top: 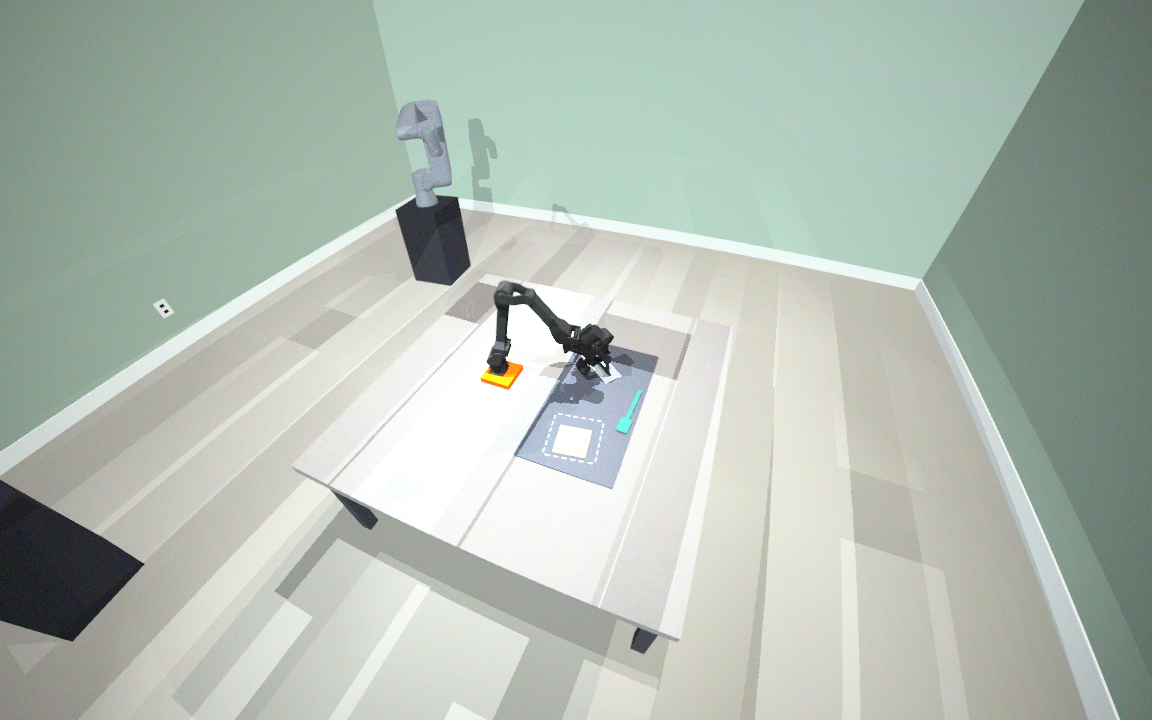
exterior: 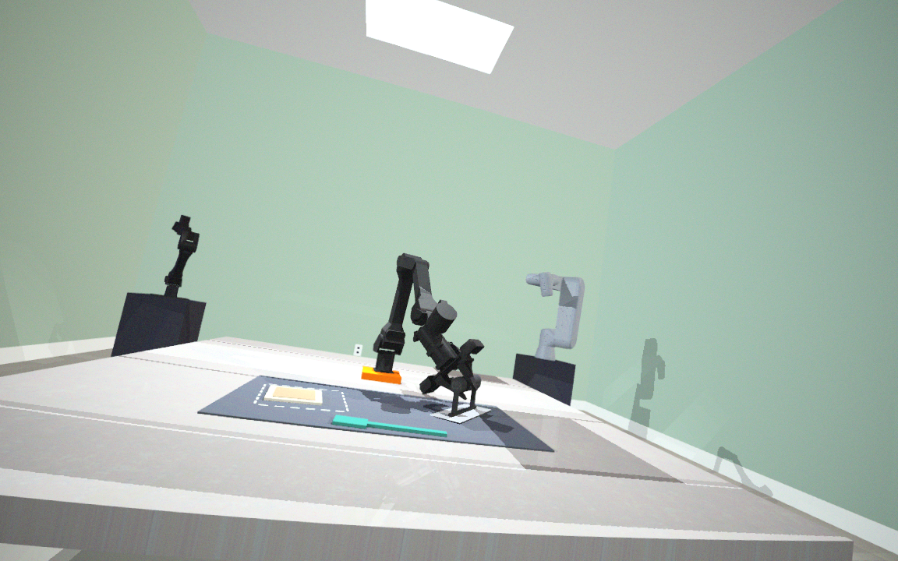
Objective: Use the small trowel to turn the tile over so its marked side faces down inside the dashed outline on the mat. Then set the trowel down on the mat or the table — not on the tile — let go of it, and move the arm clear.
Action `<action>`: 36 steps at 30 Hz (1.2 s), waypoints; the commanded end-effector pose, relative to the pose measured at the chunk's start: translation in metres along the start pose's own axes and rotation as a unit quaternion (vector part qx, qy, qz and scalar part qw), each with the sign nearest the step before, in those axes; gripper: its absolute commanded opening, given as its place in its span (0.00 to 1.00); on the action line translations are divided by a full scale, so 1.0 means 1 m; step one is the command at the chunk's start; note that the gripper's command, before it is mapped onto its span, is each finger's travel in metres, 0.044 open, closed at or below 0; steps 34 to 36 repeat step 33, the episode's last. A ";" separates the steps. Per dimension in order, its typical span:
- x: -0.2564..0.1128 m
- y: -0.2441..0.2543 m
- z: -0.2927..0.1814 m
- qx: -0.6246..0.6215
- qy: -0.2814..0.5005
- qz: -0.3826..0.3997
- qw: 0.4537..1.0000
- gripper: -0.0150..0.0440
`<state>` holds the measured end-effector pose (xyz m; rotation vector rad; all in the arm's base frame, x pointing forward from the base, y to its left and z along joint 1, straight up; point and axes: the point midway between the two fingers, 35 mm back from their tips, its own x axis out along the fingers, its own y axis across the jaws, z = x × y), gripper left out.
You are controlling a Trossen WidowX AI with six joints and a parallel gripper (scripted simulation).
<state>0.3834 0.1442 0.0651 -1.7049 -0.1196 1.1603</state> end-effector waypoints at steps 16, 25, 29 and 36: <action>-0.006 -0.001 -0.001 0.002 0.001 -0.002 1.000 0.76; -0.042 -0.001 -0.002 -0.001 0.001 -0.001 1.000 0.76; -0.057 -0.001 -0.001 -0.001 0.001 -0.001 1.000 0.76; -0.068 -0.006 0.000 -0.001 0.002 -0.001 1.000 0.76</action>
